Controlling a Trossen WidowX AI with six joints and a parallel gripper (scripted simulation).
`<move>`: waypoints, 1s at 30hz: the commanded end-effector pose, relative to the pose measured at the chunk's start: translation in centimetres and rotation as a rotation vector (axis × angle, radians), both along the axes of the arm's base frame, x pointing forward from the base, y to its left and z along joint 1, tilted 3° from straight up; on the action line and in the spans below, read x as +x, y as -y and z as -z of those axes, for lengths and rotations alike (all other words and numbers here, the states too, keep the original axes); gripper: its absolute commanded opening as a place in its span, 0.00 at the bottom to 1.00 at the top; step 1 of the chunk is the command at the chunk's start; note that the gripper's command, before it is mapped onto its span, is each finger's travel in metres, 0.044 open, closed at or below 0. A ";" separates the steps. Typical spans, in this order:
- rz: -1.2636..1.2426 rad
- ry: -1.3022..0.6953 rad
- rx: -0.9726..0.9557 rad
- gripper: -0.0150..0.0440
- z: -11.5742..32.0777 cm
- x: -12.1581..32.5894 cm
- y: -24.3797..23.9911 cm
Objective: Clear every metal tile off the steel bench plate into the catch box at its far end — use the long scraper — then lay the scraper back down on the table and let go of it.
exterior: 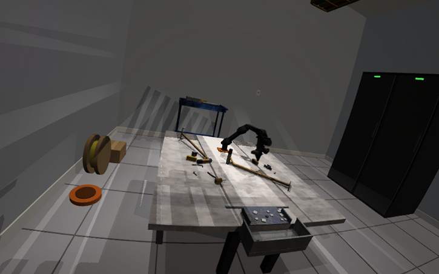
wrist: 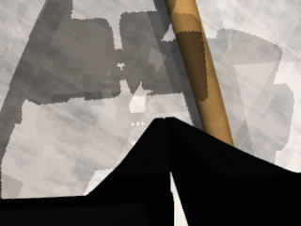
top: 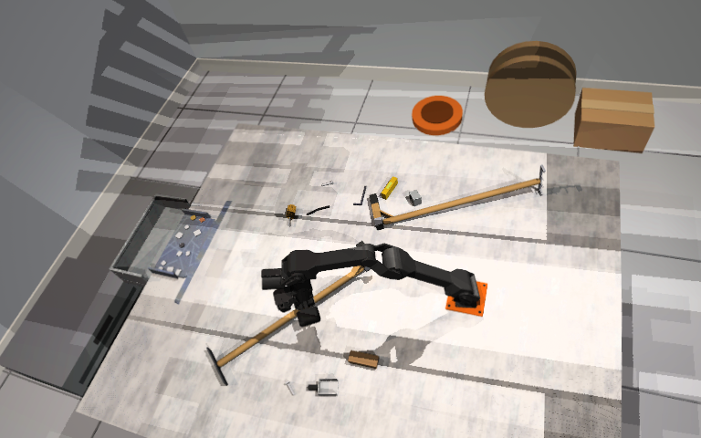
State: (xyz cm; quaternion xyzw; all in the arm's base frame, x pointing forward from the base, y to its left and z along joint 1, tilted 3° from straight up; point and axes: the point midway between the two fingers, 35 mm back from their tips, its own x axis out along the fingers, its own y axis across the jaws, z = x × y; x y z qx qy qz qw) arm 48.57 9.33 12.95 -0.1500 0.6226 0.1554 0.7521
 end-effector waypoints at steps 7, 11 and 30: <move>0.201 0.004 0.044 0.25 -1.6 -0.7 -0.8; 0.215 0.004 0.047 0.25 -1.7 -0.8 -0.9; 0.216 0.007 0.048 0.25 1.3 -0.2 -1.1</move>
